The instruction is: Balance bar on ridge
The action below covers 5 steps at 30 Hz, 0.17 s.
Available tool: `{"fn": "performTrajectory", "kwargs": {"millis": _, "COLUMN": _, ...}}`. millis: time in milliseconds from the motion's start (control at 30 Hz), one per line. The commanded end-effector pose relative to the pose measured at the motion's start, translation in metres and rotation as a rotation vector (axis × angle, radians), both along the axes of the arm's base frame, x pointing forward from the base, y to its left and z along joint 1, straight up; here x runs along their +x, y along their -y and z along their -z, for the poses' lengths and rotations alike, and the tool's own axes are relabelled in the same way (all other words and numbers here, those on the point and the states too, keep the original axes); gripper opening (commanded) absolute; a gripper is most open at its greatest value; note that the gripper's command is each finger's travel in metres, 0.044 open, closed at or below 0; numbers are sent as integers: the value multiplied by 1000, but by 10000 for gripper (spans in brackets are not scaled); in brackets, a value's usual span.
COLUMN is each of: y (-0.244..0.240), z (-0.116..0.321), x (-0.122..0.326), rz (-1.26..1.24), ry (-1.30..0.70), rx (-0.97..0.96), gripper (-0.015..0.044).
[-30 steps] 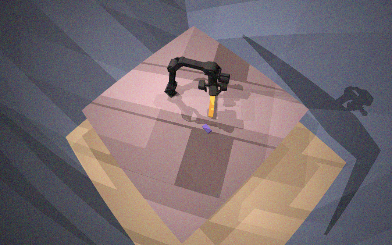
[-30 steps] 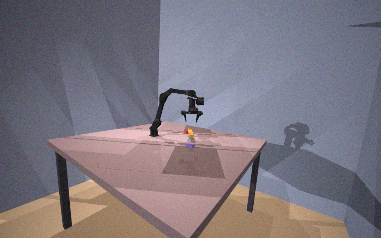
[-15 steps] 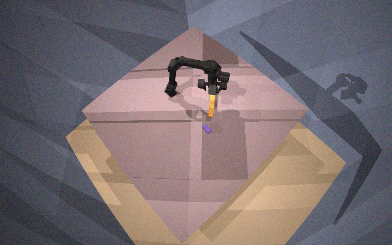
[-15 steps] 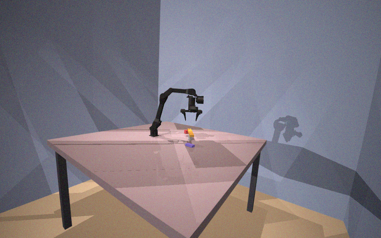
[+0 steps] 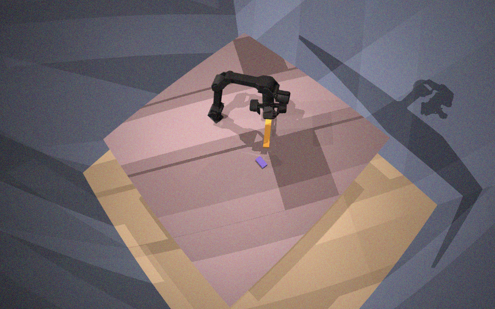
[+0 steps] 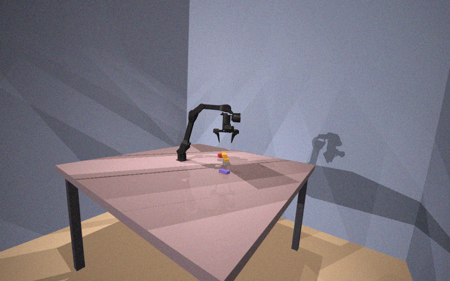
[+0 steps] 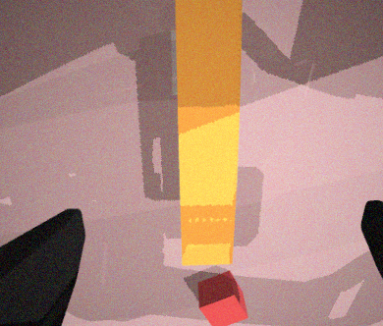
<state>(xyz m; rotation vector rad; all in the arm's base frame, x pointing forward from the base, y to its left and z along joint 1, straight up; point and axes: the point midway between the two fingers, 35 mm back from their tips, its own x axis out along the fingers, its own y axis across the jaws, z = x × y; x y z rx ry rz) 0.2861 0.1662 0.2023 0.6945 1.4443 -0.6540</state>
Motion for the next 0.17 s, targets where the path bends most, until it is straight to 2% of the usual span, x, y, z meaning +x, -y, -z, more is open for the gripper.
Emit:
{"fn": "performTrajectory", "kwargs": {"millis": 0, "y": 0, "z": 0, "x": 0, "rz": 0, "ry": -1, "rx": -1, "gripper": 440}}
{"fn": "performTrajectory", "kwargs": {"millis": 133, "y": 0, "z": 0, "x": 0, "rz": 0, "ry": -1, "rx": -1, "gripper": 440}}
